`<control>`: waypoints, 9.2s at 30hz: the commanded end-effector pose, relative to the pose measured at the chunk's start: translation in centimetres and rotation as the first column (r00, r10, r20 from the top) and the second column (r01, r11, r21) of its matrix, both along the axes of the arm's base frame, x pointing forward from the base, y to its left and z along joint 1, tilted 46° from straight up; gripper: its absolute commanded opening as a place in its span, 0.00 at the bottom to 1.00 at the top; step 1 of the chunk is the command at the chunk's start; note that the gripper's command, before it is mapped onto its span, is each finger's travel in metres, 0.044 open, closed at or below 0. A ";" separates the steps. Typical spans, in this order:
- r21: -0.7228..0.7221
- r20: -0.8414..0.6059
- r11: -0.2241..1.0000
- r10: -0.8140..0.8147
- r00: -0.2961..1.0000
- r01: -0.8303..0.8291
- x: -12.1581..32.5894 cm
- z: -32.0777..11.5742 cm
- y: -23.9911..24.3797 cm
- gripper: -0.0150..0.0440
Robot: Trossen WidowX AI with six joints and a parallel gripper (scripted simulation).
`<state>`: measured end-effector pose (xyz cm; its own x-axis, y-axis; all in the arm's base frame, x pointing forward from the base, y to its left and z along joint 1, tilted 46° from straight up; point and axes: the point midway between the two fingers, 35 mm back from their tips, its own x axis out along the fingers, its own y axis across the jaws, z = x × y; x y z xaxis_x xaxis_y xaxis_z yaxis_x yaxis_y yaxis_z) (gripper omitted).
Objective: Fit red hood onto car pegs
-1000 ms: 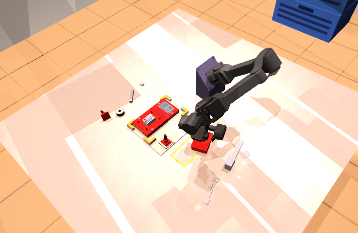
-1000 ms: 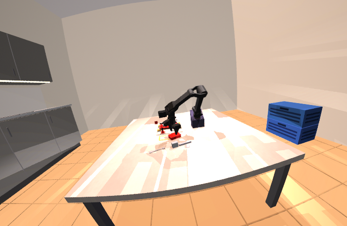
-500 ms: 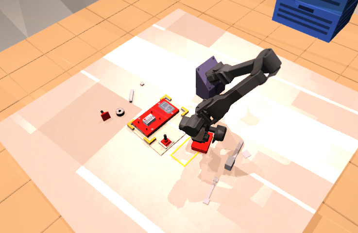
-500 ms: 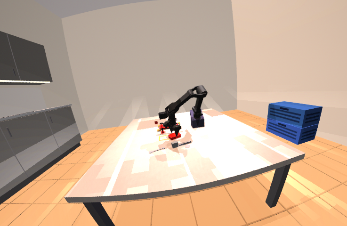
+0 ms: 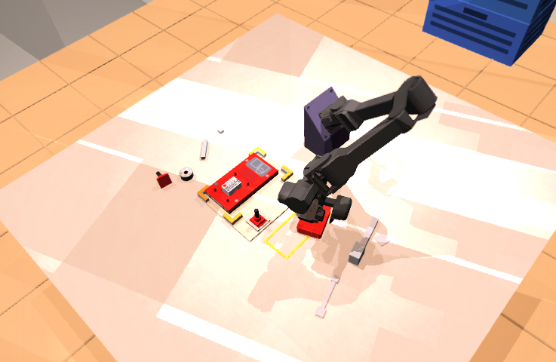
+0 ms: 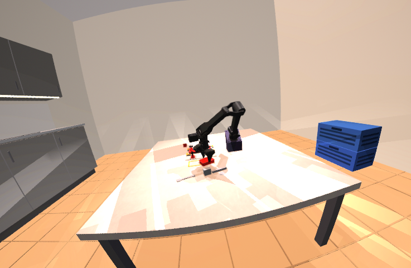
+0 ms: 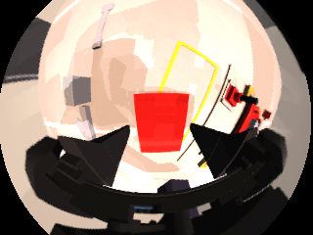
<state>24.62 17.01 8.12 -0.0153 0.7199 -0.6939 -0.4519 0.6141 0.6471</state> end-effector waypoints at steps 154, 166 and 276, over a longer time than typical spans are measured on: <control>-0.059 -0.274 0.958 -0.284 0.919 0.279 10.5 -11.3 -22.9 0.25; -0.058 -0.274 0.958 -0.284 0.919 0.279 10.4 -13.6 -20.7 0.25; -0.061 -0.270 0.960 -0.280 0.921 0.273 10.4 -15.6 -19.1 1.00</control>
